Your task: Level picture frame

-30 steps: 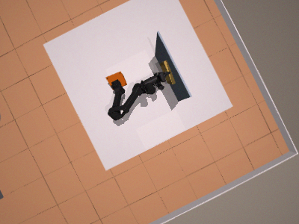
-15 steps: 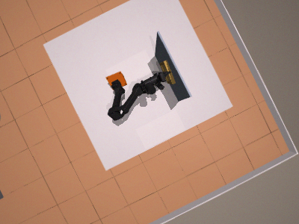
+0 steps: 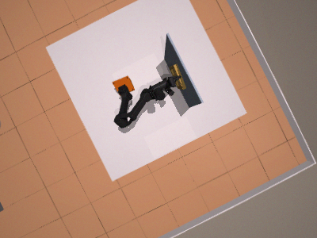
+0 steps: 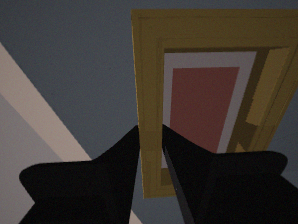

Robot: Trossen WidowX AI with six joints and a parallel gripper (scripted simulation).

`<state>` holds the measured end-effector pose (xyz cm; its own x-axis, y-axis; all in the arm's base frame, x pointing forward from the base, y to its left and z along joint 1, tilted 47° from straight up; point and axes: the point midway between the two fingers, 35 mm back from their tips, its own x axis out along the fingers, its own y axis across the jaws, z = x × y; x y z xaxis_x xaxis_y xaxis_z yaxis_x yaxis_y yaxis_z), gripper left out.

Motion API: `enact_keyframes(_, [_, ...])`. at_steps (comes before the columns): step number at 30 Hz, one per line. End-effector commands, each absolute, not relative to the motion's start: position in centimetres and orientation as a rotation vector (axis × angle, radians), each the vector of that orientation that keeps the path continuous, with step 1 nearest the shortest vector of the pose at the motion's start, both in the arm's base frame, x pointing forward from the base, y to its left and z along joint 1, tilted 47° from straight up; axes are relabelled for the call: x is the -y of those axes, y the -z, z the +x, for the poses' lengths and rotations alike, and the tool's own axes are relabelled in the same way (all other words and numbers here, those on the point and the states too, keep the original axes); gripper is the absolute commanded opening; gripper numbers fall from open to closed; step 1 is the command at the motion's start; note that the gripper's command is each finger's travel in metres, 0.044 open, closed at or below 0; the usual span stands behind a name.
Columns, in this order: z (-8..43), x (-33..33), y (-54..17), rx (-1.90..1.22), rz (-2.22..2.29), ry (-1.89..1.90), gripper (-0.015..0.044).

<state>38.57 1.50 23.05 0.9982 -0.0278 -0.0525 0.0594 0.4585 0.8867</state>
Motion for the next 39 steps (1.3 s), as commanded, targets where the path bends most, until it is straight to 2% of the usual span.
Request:
enact_keyframes(1, [38.63,-1.59,-23.38,-0.026,1.092,0.044,0.0])
enact_keyframes(39, [38.62,-1.84,-23.04,-0.026,1.093,0.044,0.0])
